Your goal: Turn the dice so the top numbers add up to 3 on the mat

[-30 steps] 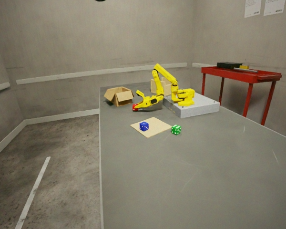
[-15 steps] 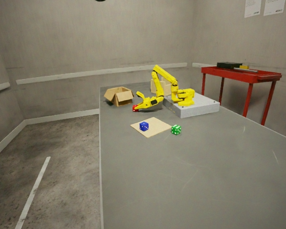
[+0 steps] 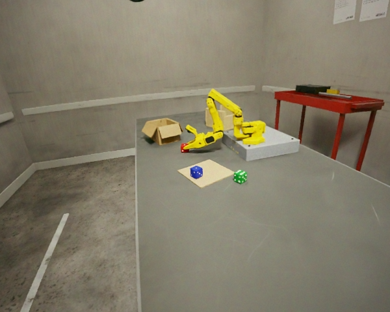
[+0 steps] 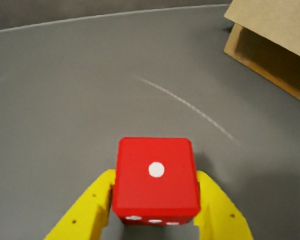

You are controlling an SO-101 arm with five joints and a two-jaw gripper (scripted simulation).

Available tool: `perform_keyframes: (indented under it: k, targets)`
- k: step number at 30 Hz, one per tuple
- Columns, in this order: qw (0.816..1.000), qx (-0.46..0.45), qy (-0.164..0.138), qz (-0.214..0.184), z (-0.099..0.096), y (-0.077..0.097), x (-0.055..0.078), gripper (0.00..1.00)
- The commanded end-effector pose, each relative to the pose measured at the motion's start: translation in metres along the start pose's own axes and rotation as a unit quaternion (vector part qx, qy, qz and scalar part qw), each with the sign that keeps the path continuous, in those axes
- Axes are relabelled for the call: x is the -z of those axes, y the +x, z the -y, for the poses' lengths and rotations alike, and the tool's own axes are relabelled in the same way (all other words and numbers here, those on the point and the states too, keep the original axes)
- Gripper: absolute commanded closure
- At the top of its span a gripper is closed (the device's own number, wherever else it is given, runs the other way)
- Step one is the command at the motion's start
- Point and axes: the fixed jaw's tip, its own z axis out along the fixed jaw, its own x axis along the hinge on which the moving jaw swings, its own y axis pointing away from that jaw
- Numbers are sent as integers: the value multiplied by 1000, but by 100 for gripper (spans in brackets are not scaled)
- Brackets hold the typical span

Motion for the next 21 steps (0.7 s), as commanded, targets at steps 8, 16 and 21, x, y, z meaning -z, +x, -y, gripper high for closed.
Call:
perform_keyframes:
  k: [8, 16, 21]
  targets:
    - [1000, 3, 4, 5, 2, 0, -1, 92]
    - [1000, 3, 4, 5, 2, 0, -1, 83]
    - [1000, 3, 4, 5, 2, 0, -1, 83]
